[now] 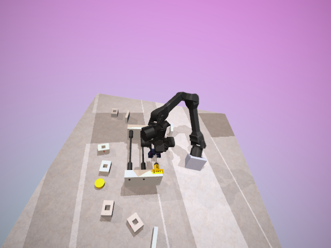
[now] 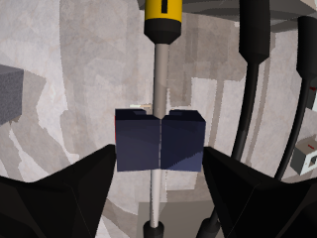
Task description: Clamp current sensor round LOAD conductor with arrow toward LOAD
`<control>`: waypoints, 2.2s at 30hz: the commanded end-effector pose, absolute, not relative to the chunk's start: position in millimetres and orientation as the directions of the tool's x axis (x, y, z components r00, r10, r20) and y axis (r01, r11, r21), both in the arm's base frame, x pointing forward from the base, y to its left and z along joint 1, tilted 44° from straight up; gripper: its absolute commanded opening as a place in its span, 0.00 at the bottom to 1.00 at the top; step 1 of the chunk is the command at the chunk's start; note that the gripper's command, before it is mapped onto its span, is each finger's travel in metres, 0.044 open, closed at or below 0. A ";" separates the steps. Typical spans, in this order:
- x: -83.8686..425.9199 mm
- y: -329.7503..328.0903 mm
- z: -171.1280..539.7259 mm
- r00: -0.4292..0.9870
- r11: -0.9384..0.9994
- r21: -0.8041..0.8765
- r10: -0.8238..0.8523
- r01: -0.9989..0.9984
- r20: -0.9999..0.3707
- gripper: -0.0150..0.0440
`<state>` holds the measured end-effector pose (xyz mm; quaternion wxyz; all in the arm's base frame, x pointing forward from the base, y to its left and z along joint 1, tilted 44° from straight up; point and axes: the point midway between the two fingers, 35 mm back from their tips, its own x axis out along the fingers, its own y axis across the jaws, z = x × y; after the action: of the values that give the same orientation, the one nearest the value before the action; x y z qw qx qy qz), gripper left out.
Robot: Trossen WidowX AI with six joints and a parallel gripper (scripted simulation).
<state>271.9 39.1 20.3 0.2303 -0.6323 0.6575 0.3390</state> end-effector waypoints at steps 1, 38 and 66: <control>271.6 39.3 20.5 -0.096 -0.028 0.156 -0.675 -0.987 -0.731 0.25; 271.6 39.3 20.5 -0.096 -0.028 0.156 -0.675 -0.987 -0.731 1.00; 267.3 -3.7 -19.9 -0.106 -0.022 0.164 -0.679 -0.986 -0.726 1.00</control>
<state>268.4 1.1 -15.1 0.2293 -0.6288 0.6612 0.3390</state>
